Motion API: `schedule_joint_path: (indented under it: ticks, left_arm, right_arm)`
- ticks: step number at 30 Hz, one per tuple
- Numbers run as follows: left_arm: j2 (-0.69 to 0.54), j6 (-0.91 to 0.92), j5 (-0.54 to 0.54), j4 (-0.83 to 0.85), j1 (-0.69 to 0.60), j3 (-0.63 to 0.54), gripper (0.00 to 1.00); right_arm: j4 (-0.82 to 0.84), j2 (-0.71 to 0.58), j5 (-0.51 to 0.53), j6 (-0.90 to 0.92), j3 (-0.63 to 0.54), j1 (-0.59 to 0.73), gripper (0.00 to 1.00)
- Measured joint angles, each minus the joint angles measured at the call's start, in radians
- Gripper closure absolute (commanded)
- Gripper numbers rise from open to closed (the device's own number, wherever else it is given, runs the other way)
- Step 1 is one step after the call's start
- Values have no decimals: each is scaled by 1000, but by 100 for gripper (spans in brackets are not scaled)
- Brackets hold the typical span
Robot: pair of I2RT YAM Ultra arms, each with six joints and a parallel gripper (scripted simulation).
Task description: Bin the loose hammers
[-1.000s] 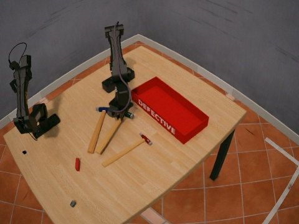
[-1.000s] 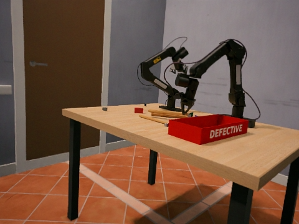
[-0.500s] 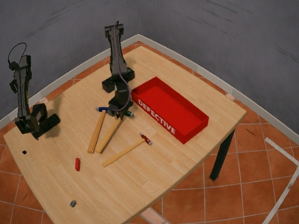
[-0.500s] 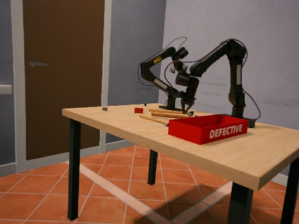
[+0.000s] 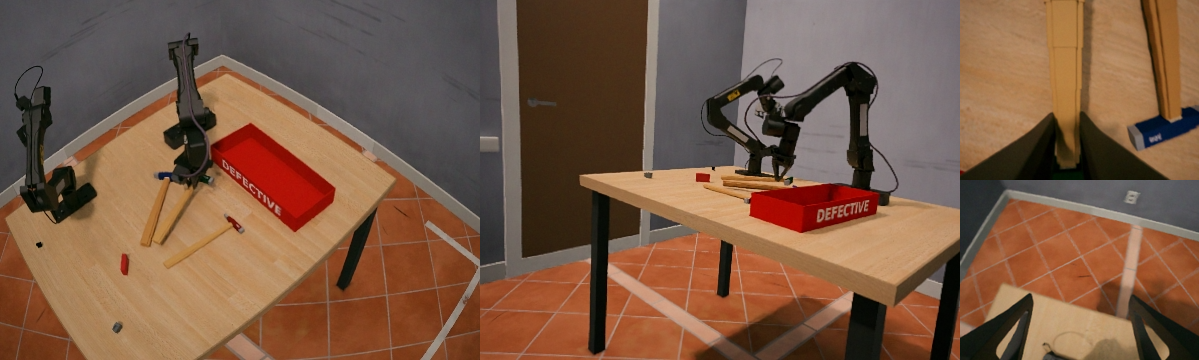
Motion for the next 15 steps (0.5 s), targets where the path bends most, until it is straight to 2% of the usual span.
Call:
schedule_joint_path:
  ticks: [5,8,15]
  left_arm:
    - [-40,12,0,-82,0,59,90]
    - [-63,33,8,-92,6,74,90]
    - [-117,128,18,-134,116,52,90]
  right_arm:
    - [100,64,32,-12,-6,-250,0]
    - [160,91,45,-10,-22,-330,0]
    - [378,179,119,64,-96,-578,0]
